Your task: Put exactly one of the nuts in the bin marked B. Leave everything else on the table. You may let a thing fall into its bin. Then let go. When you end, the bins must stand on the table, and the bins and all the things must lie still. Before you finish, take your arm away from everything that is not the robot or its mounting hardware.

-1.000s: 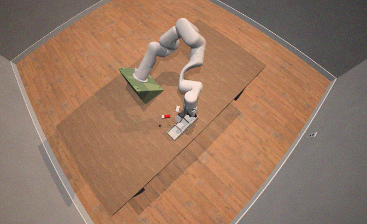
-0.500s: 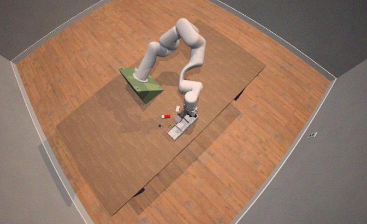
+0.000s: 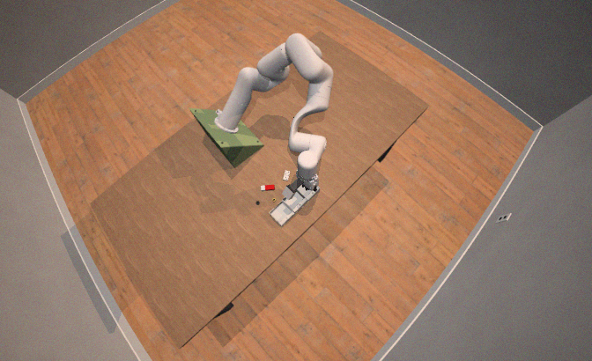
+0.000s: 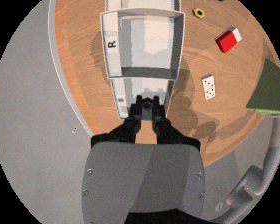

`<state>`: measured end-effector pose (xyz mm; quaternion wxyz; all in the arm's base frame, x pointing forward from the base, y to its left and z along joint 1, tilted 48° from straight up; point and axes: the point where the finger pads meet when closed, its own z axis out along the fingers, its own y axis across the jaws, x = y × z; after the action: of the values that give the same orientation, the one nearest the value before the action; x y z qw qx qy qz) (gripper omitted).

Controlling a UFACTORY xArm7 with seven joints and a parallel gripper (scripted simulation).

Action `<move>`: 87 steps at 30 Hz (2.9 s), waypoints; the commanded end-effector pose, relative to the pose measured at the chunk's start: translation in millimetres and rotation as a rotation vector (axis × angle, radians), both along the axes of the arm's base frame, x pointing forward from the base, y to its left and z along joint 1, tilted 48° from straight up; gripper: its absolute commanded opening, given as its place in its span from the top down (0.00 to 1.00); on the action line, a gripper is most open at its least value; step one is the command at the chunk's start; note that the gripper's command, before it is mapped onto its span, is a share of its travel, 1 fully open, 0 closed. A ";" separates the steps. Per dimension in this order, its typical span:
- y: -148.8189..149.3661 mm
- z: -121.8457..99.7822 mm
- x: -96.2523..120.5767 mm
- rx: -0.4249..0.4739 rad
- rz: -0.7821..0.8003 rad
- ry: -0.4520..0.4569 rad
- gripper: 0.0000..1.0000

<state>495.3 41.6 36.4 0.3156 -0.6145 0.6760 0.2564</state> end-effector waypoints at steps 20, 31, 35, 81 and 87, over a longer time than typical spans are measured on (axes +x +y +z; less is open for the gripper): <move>14.6 -14.6 3.9 -0.002 -0.004 -0.003 1.00; 14.5 -14.6 3.9 -0.002 -0.004 -0.003 0.70; 14.6 -14.6 3.9 -0.002 -0.004 -0.003 0.70; -34.9 30.5 -4.0 -0.002 -0.004 -0.003 0.00; -52.5 46.6 -6.8 -0.002 -0.004 -0.003 0.00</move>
<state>489.1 -0.5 74.2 0.3158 -0.6144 0.6763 0.2559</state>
